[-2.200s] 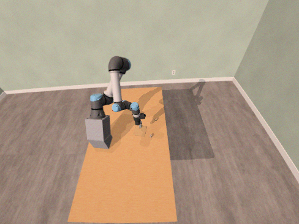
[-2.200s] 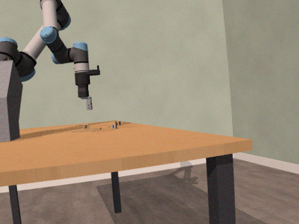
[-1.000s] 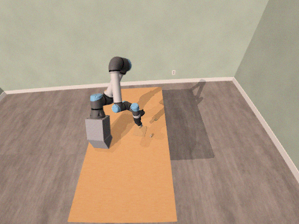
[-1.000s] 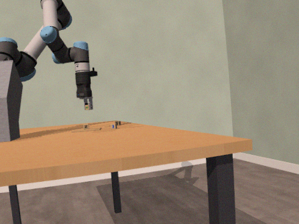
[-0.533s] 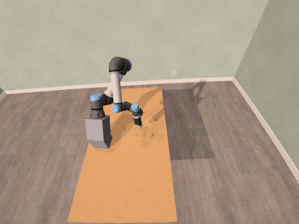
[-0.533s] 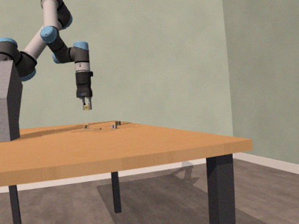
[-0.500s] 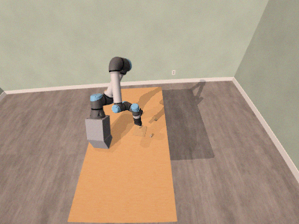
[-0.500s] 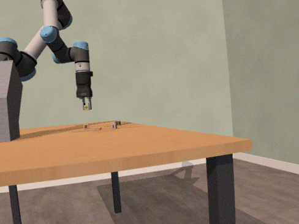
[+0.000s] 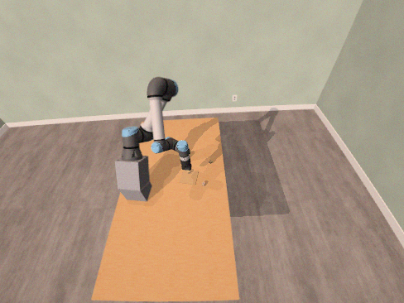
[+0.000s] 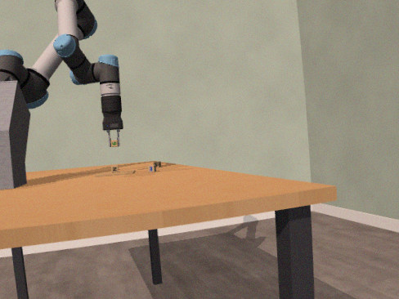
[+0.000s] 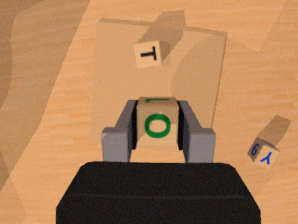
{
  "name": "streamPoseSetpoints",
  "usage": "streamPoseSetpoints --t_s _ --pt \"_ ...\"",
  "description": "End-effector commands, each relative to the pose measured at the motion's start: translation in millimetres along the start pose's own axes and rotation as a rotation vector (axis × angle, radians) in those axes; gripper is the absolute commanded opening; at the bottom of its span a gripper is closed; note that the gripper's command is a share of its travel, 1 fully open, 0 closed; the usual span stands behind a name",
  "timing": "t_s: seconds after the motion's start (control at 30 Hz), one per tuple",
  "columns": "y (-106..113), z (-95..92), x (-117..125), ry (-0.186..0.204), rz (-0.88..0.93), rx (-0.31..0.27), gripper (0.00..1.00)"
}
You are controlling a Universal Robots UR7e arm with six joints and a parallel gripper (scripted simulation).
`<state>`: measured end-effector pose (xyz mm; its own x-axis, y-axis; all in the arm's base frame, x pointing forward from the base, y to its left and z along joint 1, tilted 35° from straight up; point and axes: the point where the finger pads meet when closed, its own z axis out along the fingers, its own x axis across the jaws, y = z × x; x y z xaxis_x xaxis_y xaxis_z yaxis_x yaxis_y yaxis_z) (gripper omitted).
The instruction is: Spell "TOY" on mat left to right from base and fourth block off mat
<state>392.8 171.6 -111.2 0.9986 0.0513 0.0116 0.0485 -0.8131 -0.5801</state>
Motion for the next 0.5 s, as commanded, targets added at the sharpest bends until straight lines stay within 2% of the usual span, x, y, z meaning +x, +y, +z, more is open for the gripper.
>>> streamPoseSetpoints --t_s 0.0,0.47 --pt "0.8 -0.4 -0.8 0.001 -0.053 0.0 0.49" --pt "1.8 -0.4 -2.5 0.001 -0.133 0.0 0.49"
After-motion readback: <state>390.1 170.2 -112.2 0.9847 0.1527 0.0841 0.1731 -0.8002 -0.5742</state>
